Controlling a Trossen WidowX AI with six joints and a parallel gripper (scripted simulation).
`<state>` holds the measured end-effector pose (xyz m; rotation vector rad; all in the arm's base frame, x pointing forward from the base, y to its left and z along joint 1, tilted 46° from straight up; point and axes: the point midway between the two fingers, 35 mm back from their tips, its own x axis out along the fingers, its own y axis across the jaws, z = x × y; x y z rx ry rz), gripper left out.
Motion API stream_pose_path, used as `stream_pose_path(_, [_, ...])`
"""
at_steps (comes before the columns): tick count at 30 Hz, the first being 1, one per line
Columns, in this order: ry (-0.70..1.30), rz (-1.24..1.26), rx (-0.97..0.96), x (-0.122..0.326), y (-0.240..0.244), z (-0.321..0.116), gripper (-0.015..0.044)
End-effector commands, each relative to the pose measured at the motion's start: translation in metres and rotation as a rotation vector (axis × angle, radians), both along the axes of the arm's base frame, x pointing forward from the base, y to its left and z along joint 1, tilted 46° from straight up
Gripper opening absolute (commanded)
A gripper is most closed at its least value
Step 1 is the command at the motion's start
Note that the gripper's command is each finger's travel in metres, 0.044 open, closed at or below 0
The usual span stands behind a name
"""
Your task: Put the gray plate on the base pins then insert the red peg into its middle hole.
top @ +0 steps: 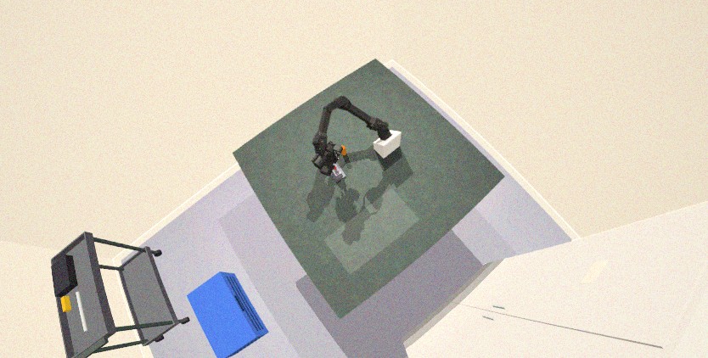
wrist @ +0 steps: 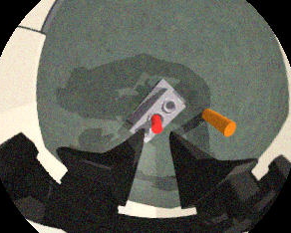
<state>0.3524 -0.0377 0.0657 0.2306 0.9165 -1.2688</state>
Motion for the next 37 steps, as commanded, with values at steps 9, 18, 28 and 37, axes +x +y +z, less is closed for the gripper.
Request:
stream_pose_path(9, [0.01,0.001,-0.006,-0.002,0.005,0.004,0.015])
stream_pose_path(18, [0.01,0.001,-0.006,-0.004,0.011,0.008,0.015])
stream_pose_path(28, [0.01,0.001,-0.005,-0.005,0.015,0.013,0.015])
stream_pose_path(37, [0.01,0.001,-0.005,-0.007,0.02,0.017,0.015])
